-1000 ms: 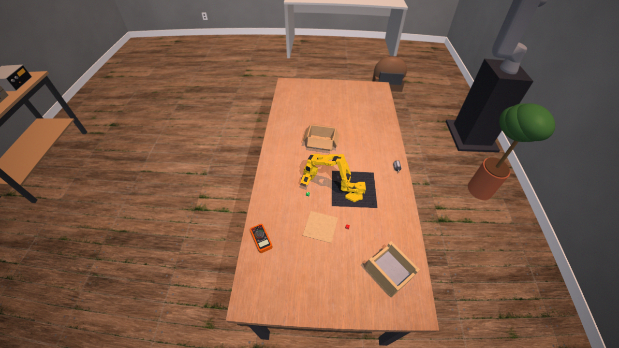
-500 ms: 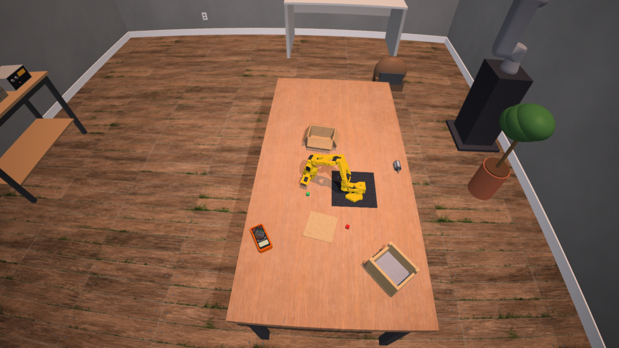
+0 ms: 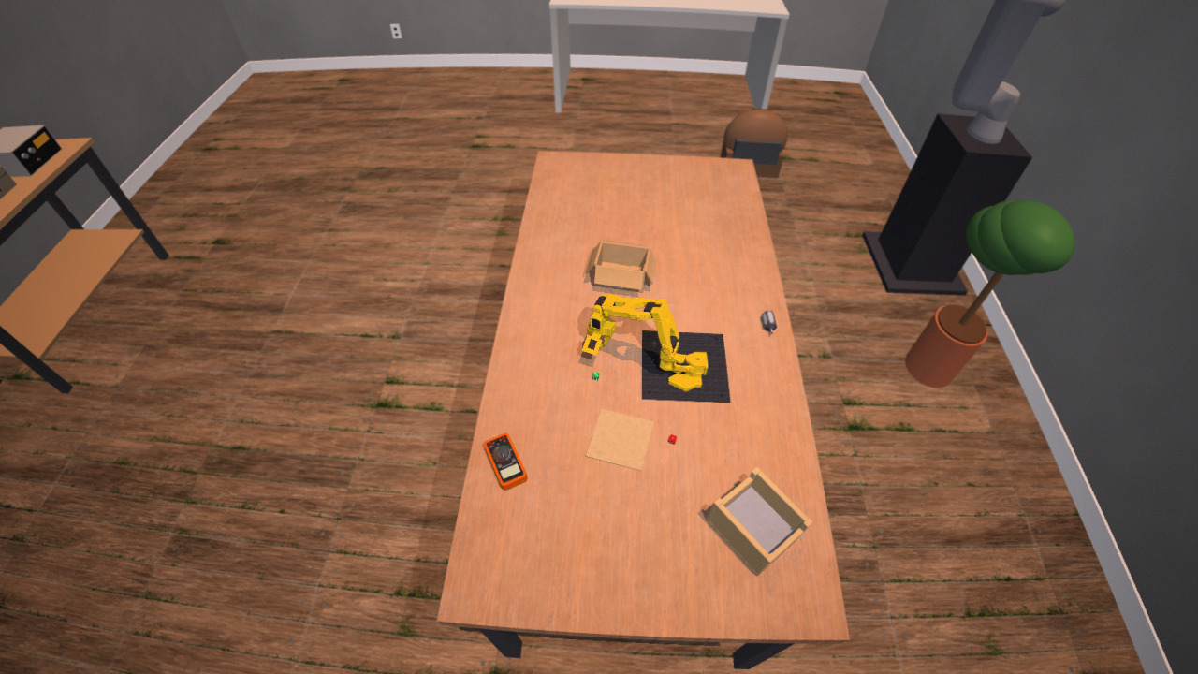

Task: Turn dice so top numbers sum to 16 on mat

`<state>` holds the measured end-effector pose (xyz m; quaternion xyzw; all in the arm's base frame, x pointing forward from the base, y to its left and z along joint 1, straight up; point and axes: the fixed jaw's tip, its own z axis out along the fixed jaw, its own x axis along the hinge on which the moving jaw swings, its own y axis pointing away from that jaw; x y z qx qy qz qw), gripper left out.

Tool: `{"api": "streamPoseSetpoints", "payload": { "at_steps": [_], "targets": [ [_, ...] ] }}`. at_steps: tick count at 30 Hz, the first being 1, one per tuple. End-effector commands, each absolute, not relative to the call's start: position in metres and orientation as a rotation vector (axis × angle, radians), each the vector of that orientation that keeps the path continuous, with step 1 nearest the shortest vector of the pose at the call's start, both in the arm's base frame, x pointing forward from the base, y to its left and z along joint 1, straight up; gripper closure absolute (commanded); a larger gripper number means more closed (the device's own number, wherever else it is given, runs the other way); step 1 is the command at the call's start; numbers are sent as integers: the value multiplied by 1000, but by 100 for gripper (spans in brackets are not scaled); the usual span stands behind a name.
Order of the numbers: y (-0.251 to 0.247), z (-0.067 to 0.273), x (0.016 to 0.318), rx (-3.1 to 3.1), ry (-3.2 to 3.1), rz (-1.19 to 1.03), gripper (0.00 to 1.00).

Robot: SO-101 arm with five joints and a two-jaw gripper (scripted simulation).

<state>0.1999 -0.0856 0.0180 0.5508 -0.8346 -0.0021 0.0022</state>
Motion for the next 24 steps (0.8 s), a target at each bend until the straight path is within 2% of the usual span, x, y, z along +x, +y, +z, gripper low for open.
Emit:
{"api": "streamPoseSetpoints", "payload": {
  "at_steps": [1,11,24],
  "targets": [
    [-88,28,201,1731,-2624,4,73],
    [-87,56,199,1731,-2624,4,73],
    [-87,58,198,1731,-2624,4,73]
  ]
}}
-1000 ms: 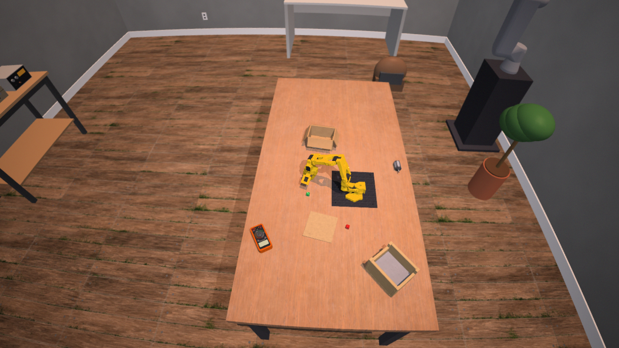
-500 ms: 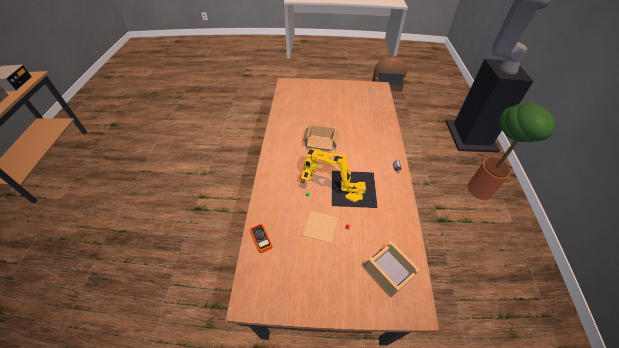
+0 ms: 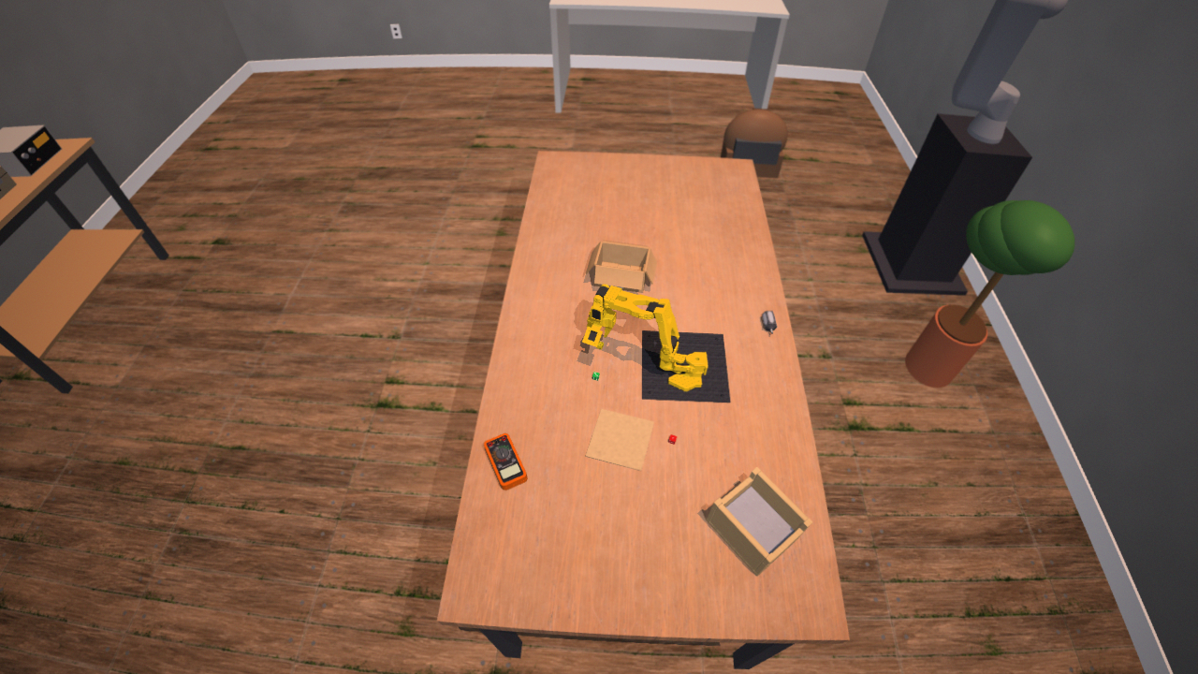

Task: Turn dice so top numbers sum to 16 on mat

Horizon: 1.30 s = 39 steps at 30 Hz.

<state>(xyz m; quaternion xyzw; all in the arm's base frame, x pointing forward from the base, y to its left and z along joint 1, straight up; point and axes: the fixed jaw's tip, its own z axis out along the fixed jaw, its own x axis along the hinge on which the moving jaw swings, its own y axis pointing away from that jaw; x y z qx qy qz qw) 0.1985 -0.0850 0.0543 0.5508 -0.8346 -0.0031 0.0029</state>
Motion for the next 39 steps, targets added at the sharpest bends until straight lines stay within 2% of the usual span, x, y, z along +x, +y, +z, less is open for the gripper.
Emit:
{"api": "streamPoseSetpoints", "payload": {
  "at_steps": [1,17,39],
  "targets": [
    [-87,58,198,1731,-2624,4,73],
    [-87,63,200,1740,-2637,42,73],
    [-89,153,204,1837,-2784,703,75]
  ]
}}
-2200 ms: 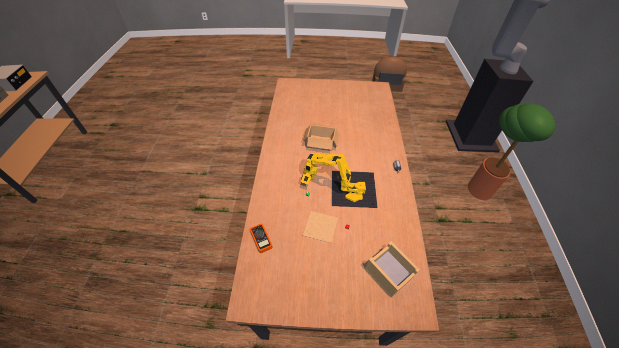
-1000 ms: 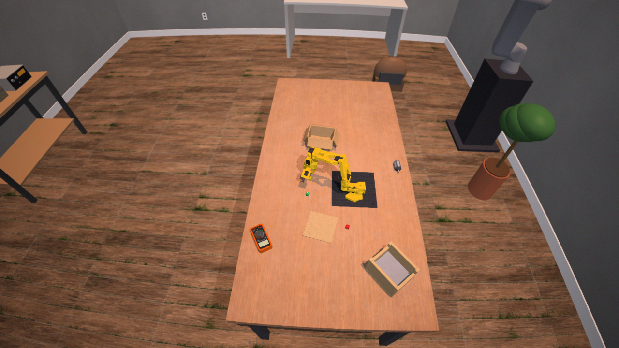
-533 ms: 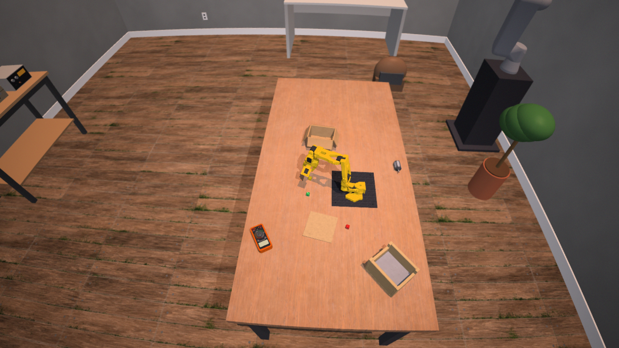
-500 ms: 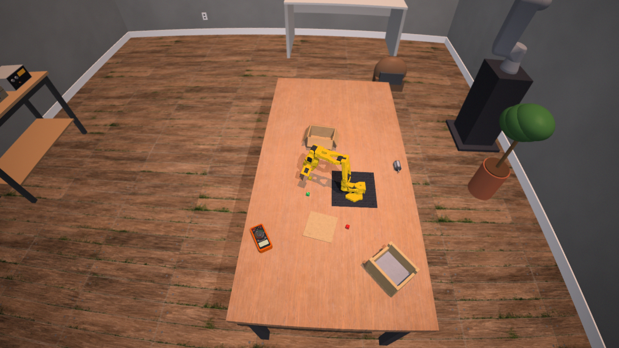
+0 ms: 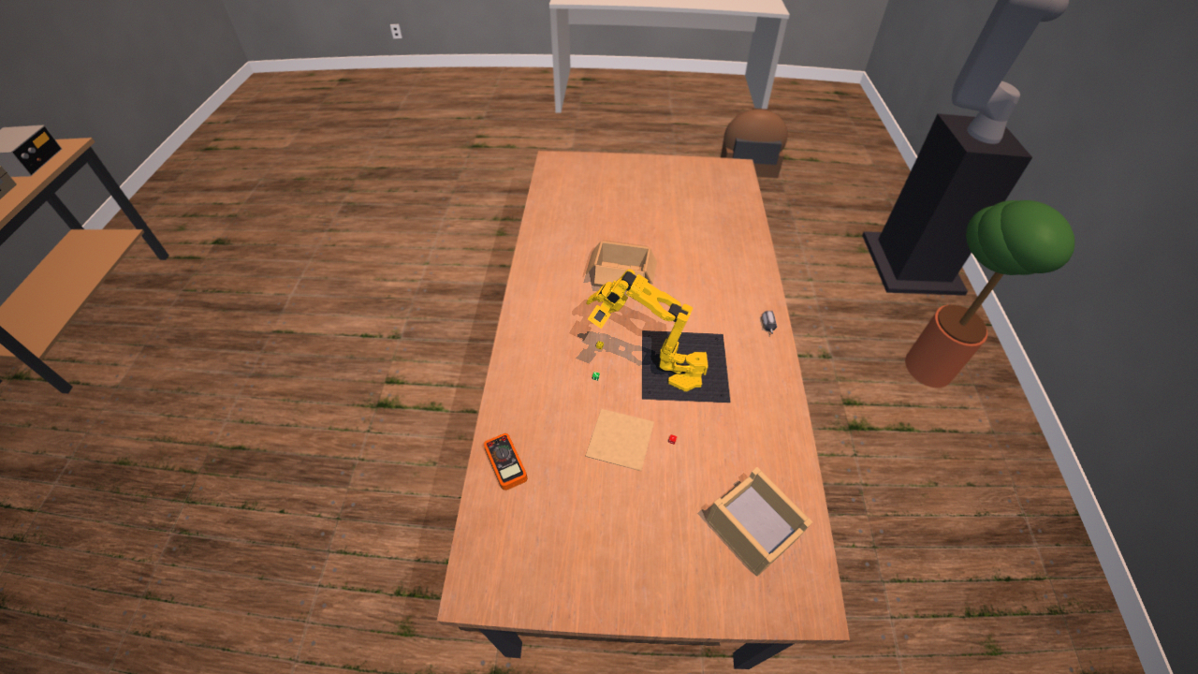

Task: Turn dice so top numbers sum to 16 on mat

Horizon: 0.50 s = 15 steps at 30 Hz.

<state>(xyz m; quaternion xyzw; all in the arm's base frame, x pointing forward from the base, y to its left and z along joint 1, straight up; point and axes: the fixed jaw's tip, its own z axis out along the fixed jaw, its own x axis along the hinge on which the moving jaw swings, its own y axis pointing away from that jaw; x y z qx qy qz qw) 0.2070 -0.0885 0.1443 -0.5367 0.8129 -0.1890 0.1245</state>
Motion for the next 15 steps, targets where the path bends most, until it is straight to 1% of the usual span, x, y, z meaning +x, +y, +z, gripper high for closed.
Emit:
{"api": "streamPoseSetpoints", "payload": {
  "at_steps": [1,15],
  "targets": [
    [-89,154,204,-1547,2344,-599,75],
    [-89,155,204,-1516,2355,-598,75]
  ]
}}
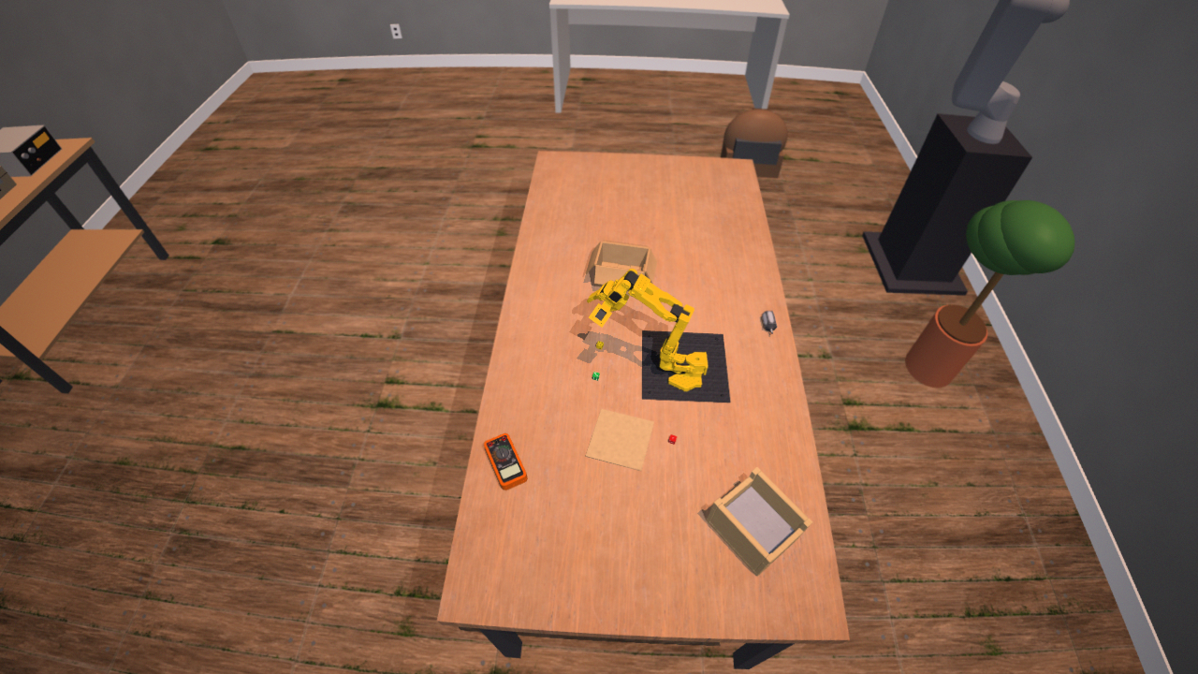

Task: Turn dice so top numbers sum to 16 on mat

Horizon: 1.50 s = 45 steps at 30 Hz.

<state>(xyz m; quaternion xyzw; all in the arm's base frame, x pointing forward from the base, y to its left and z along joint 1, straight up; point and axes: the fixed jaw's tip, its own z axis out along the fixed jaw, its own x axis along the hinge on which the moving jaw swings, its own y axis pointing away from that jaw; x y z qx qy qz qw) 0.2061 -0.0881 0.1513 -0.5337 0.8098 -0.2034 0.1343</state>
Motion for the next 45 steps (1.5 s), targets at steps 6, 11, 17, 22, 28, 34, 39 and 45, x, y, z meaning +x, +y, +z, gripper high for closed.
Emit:
{"api": "streamPoseSetpoints", "payload": {
  "at_steps": [6,11,17,22,28,34,39,45],
  "targets": [
    [-88,154,205,-1429,2396,-580,75],
    [-87,154,206,-1357,2426,-566,75],
    [-85,154,207,-1158,2501,-524,75],
    [-83,154,209,-941,2566,-476,75],
    [-82,154,211,-745,2610,-431,75],
    [-80,154,215,-431,2654,-356,75],
    [-78,154,217,-174,2666,-292,75],
    [-77,154,219,14,2661,-243,75]
  ]
}}
